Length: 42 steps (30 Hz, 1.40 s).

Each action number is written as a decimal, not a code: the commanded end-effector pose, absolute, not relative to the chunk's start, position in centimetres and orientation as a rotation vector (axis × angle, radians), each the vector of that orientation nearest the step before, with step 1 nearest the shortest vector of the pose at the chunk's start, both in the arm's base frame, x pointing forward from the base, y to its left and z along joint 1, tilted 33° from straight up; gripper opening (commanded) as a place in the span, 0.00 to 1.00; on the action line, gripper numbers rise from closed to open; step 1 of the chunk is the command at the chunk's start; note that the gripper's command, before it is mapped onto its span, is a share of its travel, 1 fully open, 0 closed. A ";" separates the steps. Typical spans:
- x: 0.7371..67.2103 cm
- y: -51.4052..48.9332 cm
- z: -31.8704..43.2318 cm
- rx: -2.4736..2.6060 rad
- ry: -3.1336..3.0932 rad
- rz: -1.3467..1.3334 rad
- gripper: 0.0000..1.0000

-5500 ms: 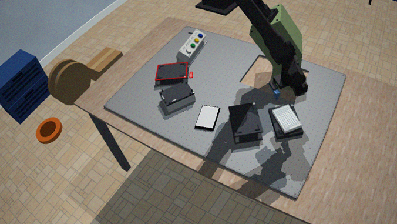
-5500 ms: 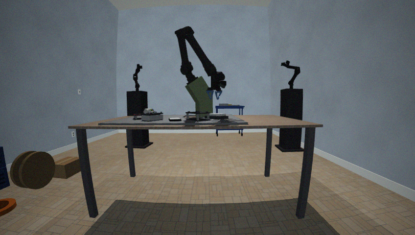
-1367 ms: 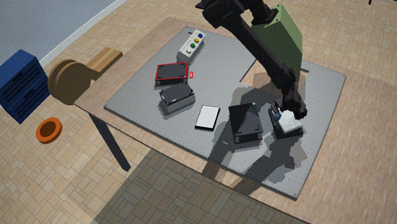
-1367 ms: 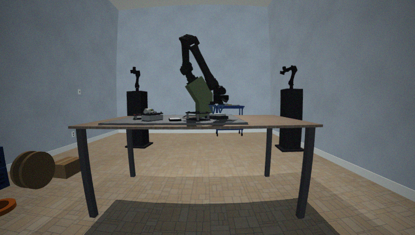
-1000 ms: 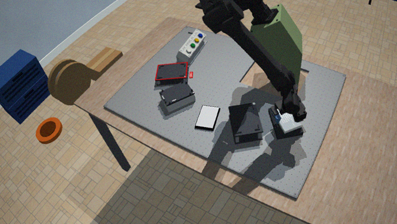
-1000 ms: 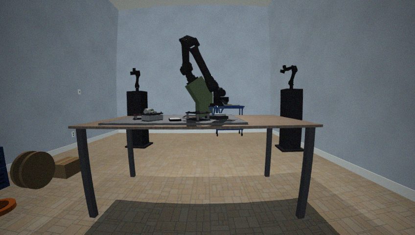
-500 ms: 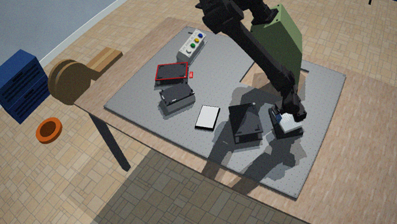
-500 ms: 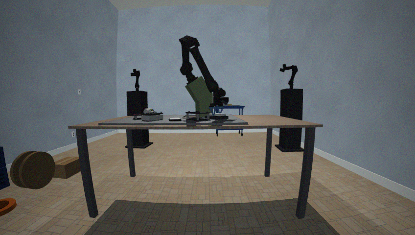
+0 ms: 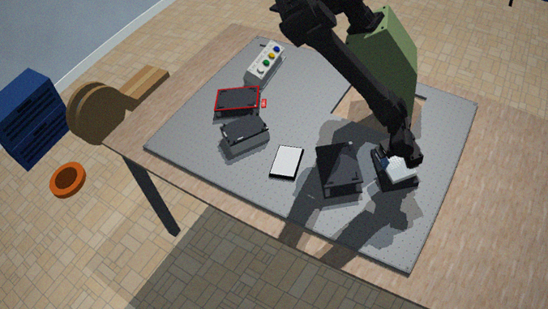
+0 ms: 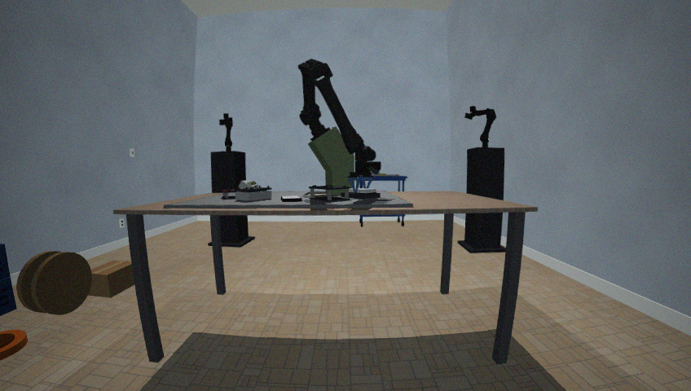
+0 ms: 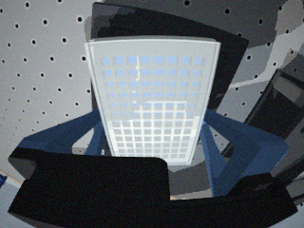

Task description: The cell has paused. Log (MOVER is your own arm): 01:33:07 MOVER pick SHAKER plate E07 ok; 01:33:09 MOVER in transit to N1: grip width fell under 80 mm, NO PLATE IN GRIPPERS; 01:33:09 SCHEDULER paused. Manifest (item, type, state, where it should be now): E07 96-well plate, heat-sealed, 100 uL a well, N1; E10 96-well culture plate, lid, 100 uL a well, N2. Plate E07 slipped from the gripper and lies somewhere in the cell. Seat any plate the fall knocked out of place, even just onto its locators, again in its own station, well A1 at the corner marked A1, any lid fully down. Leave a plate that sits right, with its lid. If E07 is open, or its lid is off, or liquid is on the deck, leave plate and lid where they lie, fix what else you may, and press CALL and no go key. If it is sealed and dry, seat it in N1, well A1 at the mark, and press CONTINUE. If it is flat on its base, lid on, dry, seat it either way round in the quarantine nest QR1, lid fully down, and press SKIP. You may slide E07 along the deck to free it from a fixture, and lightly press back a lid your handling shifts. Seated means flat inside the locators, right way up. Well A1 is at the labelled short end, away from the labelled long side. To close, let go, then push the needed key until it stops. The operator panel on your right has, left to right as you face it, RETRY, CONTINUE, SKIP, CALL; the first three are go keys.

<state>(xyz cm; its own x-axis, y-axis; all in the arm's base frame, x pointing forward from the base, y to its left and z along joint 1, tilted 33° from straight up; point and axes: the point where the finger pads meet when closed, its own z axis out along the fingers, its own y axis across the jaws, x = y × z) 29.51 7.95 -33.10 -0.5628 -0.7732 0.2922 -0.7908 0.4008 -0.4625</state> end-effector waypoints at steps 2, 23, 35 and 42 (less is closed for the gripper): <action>29.9 8.4 -32.8 1.473 -2.607 0.889 0.00; 29.7 9.3 -31.7 1.484 -2.608 0.892 0.00; 29.4 10.2 -30.4 1.485 -2.613 0.888 0.00; 29.3 10.6 -29.9 1.485 -2.615 0.888 0.00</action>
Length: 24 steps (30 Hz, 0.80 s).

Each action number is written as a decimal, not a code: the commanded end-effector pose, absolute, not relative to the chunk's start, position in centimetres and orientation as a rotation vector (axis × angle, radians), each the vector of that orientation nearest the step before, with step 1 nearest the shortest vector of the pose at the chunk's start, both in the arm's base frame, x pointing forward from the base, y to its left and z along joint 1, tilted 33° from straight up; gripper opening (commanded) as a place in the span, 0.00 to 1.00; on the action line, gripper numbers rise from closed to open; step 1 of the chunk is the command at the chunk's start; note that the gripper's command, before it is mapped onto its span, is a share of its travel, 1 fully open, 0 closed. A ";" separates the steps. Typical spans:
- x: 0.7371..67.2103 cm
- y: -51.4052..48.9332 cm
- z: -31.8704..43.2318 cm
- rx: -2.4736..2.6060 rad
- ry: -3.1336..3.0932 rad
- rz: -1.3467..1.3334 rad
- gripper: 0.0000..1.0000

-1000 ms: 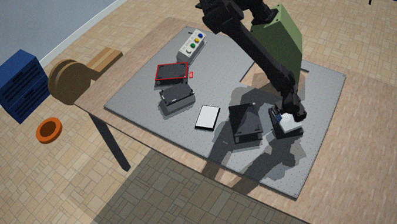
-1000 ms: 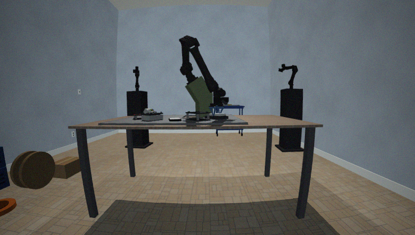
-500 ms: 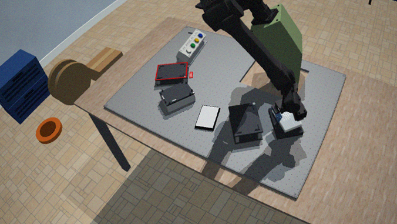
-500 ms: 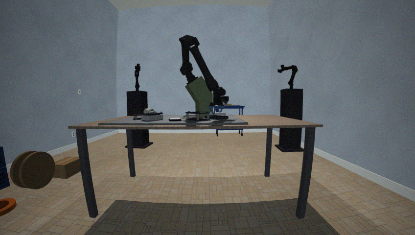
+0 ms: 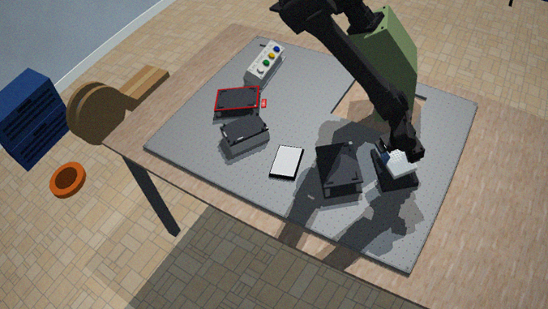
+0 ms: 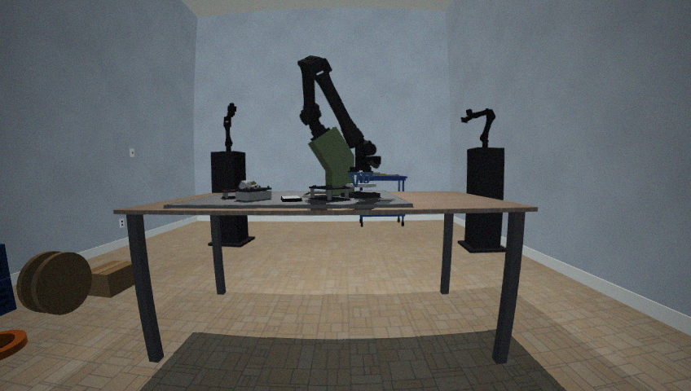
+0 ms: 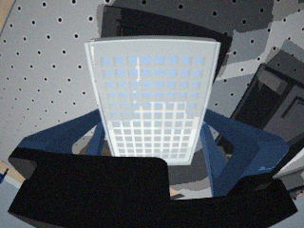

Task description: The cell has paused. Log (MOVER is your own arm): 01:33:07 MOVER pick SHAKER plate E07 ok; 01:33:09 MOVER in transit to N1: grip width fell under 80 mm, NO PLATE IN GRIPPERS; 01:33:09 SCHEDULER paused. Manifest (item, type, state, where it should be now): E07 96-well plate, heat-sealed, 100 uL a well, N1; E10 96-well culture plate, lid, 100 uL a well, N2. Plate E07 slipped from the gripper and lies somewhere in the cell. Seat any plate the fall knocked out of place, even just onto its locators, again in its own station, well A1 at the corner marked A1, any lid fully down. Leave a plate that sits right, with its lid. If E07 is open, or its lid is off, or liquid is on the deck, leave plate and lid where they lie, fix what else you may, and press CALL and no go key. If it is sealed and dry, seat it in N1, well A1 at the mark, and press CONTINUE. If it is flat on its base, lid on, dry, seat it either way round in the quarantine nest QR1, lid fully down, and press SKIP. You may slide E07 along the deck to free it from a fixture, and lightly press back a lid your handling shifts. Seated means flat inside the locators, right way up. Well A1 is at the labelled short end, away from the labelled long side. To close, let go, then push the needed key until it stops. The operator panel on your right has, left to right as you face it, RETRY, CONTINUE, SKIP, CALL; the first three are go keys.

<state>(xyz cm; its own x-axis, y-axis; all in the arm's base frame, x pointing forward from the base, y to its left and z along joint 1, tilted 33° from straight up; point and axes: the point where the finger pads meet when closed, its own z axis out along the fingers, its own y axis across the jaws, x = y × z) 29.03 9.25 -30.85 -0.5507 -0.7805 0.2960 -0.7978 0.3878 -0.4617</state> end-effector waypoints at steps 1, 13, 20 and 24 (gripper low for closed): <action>29.1 10.6 -29.7 1.485 -2.612 0.888 0.00; 28.7 11.4 -28.4 1.485 -2.613 0.888 0.00; 28.5 11.7 -27.8 1.485 -2.613 0.887 0.00; 28.6 12.1 -27.4 1.485 -2.618 0.887 0.00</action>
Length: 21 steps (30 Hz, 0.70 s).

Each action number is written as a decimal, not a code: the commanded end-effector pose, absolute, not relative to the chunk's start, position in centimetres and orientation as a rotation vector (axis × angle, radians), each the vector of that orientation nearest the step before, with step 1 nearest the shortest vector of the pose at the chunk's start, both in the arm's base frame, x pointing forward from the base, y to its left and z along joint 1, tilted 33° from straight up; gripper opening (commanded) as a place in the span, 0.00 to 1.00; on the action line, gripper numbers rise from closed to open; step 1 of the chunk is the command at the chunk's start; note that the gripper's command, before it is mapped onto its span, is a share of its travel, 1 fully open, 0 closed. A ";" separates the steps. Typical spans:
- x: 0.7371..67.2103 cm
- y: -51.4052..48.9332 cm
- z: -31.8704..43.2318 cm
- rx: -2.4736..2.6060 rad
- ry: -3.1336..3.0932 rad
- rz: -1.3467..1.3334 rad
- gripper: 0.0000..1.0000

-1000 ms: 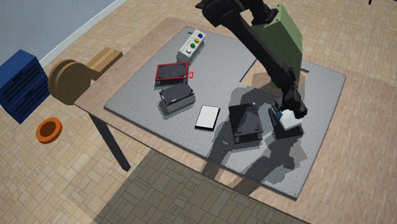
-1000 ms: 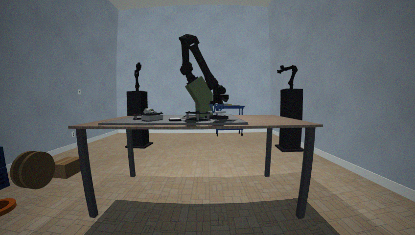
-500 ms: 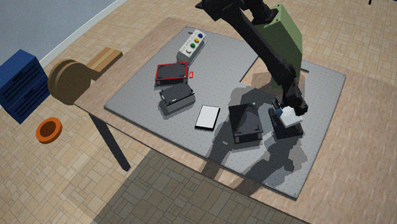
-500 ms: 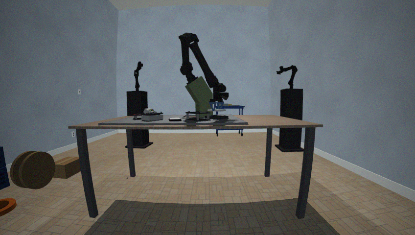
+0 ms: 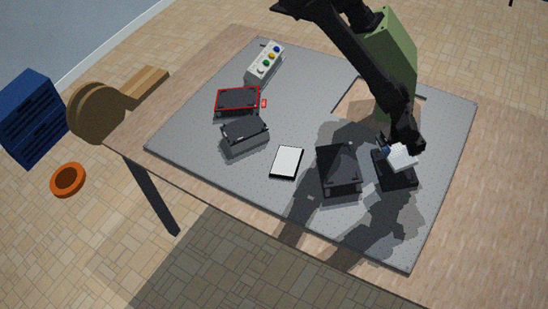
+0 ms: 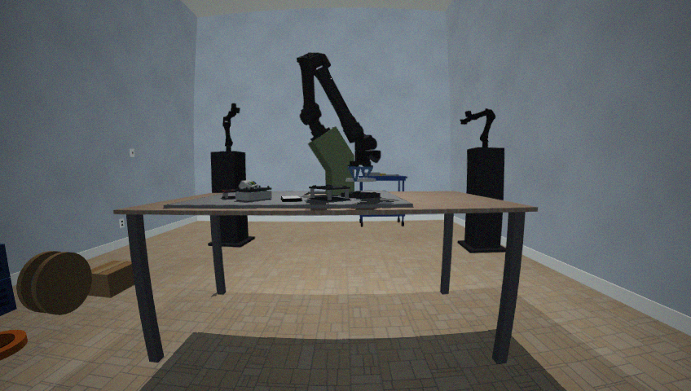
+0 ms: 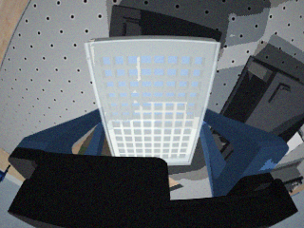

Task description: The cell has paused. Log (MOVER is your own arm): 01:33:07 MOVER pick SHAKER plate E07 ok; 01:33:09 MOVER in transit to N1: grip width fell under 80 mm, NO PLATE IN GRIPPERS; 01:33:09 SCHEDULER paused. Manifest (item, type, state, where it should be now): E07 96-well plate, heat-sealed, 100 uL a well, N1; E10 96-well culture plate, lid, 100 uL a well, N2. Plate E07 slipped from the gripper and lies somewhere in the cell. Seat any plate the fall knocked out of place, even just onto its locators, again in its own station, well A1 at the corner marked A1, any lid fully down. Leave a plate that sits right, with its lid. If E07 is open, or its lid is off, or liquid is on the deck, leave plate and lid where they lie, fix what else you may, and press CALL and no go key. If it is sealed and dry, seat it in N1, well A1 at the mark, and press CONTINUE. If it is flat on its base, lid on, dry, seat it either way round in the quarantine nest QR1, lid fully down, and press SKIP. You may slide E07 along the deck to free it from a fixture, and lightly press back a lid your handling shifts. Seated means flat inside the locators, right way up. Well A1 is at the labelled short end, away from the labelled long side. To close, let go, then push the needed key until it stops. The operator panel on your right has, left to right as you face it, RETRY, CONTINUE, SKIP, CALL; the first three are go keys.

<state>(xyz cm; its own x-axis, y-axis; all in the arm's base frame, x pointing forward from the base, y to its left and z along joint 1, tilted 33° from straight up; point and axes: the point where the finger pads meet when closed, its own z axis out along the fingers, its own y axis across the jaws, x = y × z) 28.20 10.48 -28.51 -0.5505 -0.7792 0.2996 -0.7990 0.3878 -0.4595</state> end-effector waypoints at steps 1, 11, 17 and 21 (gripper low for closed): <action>28.6 12.2 -27.3 1.485 -2.618 0.887 0.00; 28.2 12.7 -26.4 1.485 -2.618 0.886 0.00; 28.3 12.1 -26.9 1.474 -2.614 0.887 0.00; 28.3 12.1 -26.9 1.474 -2.614 0.887 0.00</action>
